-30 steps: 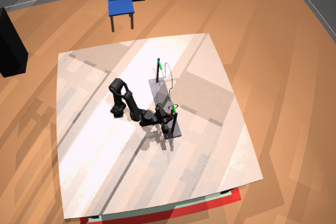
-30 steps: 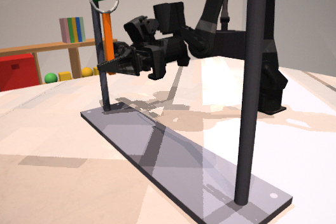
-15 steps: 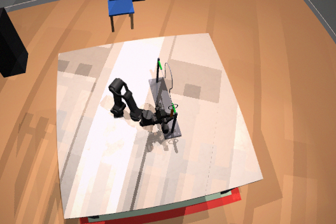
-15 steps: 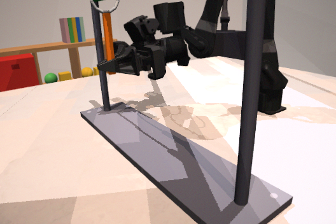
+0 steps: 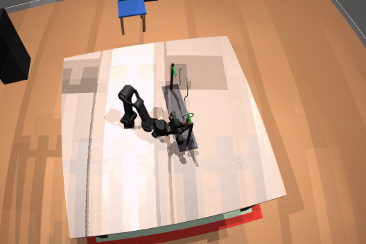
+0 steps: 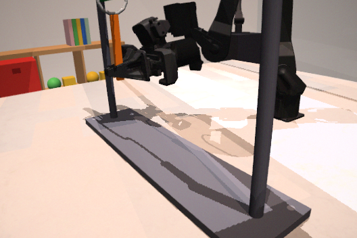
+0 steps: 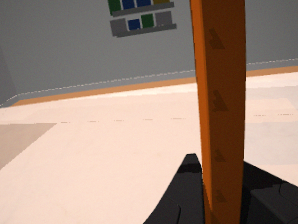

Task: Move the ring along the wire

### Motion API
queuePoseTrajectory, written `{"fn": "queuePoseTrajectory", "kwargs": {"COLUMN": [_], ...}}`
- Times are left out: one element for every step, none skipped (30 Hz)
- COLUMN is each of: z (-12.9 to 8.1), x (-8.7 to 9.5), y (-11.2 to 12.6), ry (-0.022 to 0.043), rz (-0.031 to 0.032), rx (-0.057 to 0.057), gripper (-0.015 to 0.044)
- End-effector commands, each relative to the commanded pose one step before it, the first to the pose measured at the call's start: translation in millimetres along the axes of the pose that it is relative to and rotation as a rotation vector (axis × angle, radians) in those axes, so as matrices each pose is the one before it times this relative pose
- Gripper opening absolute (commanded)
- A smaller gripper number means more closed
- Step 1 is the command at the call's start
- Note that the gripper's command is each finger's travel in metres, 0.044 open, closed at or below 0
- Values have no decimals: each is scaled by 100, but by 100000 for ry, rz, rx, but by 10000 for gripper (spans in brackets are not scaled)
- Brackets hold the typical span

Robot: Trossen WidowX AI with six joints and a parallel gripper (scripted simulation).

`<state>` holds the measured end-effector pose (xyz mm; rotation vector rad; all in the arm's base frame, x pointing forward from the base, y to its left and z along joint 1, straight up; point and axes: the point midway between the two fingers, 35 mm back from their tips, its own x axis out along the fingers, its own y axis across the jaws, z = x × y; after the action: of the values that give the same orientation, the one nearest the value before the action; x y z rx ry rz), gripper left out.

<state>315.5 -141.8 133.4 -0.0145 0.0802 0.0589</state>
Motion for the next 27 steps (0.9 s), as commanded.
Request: {"fn": "queuePoseTrajectory", "kwargs": {"z": [272, 2, 2, 2, 2, 2, 1, 1, 1, 1, 1, 1, 1, 1, 1, 1, 1, 1, 1, 0, 0, 0, 0, 0, -1, -1, -1], "x": [12, 4, 4, 4, 4, 4, 4, 4, 4, 4, 4, 4, 4, 4, 4, 4, 4, 4, 4, 4, 4, 4, 5, 5, 5, 5, 5], "y": [395, 99, 100, 100, 100, 100, 100, 102, 102, 102, 102, 103, 105, 107, 107, 107, 108, 114, 118, 118, 118, 120, 130, 137, 138, 138, 142], "ry": [-430, 34, 33, 32, 31, 30, 29, 28, 27, 26, 25, 25, 23, 22, 22, 21, 20, 18, 18, 17, 16, 15, 12, 11, 11, 10, 8], "rz": [132, 64, 63, 61, 60, 59, 58, 57, 57, 56, 55, 54, 55, 56, 55, 55, 55, 59, 60, 61, 60, 62, 69, 74, 75, 74, 77], "rx": [-291, -2, 1, 2, 3, 3, 5, 14, 18, 20, 20, 24, 47, 56, 59, 60, 69, 117, 136, 142, 143, 163, 250, 286, 296, 298, 333], "gripper": [-150, -150, -150, -150, -150, -150, -150, -150, -150, -150, -150, -150, -150, -150, -150, -150, -150, -150, -150, -150, -150, -150, -150, -150, -150, -150, -150]}}
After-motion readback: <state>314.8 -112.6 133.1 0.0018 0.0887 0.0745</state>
